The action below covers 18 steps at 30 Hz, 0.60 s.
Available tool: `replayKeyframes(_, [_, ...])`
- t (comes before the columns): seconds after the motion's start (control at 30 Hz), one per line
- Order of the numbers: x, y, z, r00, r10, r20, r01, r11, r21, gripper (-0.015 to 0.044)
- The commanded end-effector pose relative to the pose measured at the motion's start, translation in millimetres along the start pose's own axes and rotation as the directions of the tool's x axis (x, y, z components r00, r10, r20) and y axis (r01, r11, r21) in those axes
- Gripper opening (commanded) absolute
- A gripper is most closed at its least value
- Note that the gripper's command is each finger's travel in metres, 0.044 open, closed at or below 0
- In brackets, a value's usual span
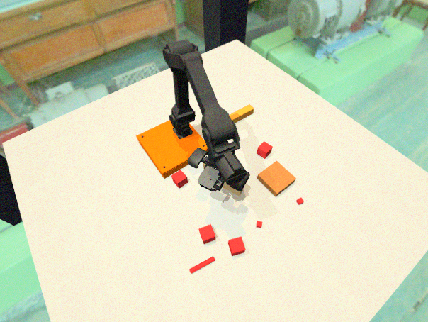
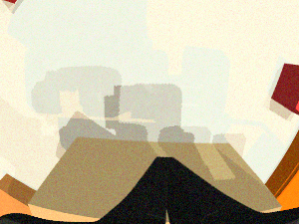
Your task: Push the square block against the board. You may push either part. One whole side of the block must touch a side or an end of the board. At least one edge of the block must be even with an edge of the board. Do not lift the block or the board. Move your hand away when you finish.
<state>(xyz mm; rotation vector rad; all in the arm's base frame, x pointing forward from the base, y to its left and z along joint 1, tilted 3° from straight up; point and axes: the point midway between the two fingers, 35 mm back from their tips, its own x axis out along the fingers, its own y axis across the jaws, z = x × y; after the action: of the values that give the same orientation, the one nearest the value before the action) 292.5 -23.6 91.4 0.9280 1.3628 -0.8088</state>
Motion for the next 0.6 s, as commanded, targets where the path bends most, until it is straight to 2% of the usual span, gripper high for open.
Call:
replayKeyframes(0.0, [1, 0, -3, 1.0, -0.002, 0.003, 0.002, 1.0, 0.005, 0.0])
replayKeyframes(0.57, [0, 1, -17, 1.0, -0.002, 0.002, 0.002, 1.0, 0.005, 0.0])
